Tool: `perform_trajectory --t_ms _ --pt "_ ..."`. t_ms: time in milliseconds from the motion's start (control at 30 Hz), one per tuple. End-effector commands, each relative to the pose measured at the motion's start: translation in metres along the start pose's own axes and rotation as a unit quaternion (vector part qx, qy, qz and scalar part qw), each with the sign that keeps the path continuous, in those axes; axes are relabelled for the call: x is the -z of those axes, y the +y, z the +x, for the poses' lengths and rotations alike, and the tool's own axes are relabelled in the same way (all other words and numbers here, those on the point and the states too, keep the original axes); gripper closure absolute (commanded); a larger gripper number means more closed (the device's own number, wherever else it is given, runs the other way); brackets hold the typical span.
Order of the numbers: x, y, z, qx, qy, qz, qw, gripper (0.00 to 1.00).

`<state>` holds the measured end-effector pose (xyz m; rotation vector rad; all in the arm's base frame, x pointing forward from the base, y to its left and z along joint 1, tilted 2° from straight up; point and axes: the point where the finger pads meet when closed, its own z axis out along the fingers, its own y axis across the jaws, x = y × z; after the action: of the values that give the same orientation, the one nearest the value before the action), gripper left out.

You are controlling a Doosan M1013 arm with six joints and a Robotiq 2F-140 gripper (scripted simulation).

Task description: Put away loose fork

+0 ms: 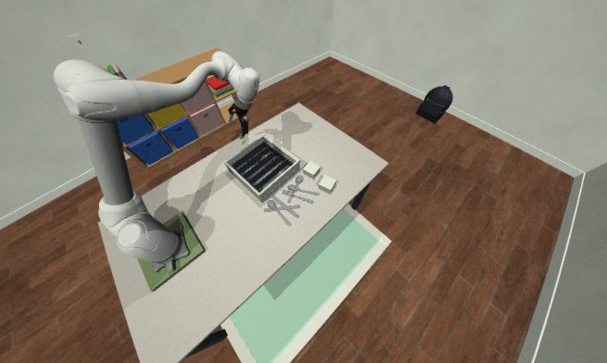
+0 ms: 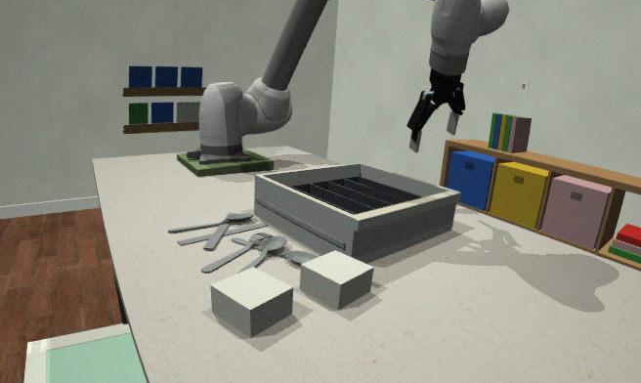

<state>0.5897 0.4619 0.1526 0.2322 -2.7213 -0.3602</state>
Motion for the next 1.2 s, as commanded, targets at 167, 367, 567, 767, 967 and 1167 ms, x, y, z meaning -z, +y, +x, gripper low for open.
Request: perform_trajectory --t_ms 167,367,567,767,967,1167 --pt "0.0 0.0 0.0 0.0 0.0 0.0 1.0 0.0" --pt "0.0 0.0 0.0 0.0 0.0 0.0 1.0 0.0" --pt "0.0 -0.001 0.0 -0.001 0.0 0.0 1.0 0.0" --pt "0.035 -0.088 -0.028 -0.127 -0.061 0.016 0.99 0.0" --pt "0.069 -0.179 -0.041 -0.265 -0.126 0.031 0.955 0.0" --pt "0.099 -0.266 -0.044 -0.356 -0.168 0.038 0.918 0.0"
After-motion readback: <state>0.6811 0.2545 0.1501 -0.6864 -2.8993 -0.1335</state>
